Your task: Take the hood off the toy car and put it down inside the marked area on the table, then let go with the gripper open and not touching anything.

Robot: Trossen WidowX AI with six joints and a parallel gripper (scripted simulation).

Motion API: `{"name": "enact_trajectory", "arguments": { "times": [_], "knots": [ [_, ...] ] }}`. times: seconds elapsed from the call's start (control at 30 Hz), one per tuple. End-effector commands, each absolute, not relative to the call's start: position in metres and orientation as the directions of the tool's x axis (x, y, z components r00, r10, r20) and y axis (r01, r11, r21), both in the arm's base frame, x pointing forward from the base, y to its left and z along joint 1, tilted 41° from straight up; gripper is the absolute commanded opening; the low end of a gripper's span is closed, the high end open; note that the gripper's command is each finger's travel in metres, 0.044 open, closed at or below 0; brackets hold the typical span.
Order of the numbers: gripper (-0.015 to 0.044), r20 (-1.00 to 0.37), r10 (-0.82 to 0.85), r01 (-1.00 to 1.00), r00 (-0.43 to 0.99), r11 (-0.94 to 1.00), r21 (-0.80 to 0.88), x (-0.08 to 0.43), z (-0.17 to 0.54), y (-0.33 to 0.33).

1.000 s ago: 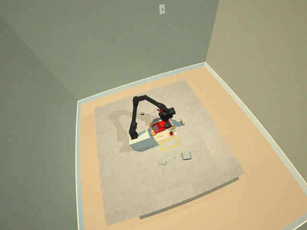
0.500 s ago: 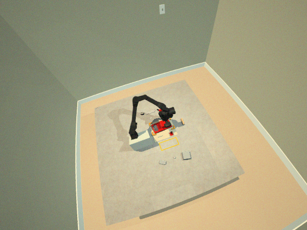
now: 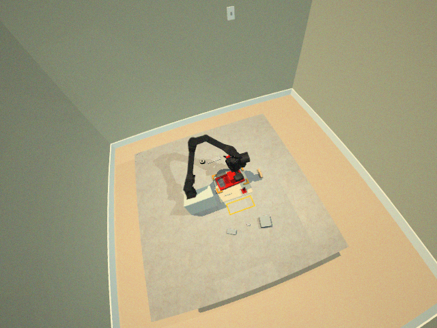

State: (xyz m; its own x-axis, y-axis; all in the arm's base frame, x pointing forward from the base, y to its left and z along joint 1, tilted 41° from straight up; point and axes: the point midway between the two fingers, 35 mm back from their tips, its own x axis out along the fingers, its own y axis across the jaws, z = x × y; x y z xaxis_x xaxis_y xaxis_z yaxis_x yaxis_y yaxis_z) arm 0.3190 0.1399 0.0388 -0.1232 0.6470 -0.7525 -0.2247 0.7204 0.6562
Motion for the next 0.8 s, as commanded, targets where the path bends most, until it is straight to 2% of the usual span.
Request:
{"name": "enact_trajectory", "arguments": {
  "times": [0.0,0.37,0.77],
  "knots": [
    [0.0,-0.755,0.645,-0.233,-0.116,0.722,0.652,0.323,0.047,0.134],
    [0.0,-0.756,0.644,-0.233,-0.116,0.722,0.651,0.326,0.074,0.111],
    [0.0,-0.756,0.645,-0.206,-0.106,0.73,0.652,0.335,0.042,0.08]
  ]
}}
